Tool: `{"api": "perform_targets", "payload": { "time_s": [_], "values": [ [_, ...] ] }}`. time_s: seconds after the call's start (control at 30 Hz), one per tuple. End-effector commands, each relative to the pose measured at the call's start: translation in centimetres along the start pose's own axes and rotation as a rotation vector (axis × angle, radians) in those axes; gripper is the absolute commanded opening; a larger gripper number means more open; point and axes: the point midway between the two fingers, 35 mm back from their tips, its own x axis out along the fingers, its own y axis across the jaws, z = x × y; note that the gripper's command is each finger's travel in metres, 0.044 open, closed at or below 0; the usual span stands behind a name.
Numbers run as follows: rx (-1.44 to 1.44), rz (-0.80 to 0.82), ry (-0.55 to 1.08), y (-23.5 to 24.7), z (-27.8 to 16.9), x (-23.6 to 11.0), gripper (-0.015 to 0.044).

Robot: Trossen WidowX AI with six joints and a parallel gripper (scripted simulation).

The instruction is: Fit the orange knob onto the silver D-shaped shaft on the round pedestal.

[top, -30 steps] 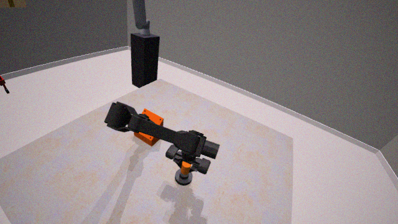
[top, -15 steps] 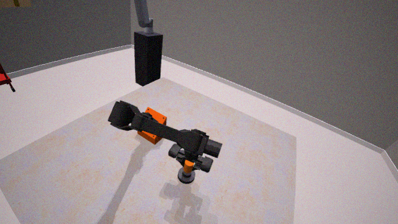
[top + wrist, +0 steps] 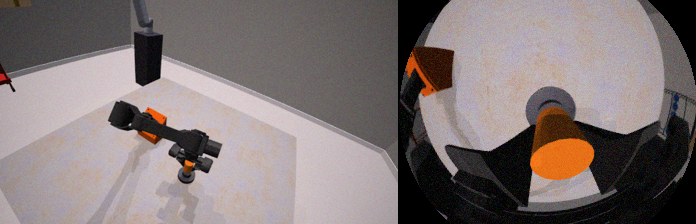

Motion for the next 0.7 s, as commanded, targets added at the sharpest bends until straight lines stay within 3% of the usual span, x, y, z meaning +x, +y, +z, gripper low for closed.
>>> {"api": "perform_targets", "payload": {
  "time_s": [0.0,0.67],
  "values": [
    [-0.007,0.0,0.0,0.03,-0.01,0.03,0.0],
    [-0.07,0.0,0.0,-0.24,-0.01,-0.55,0.0]
  ]
}}
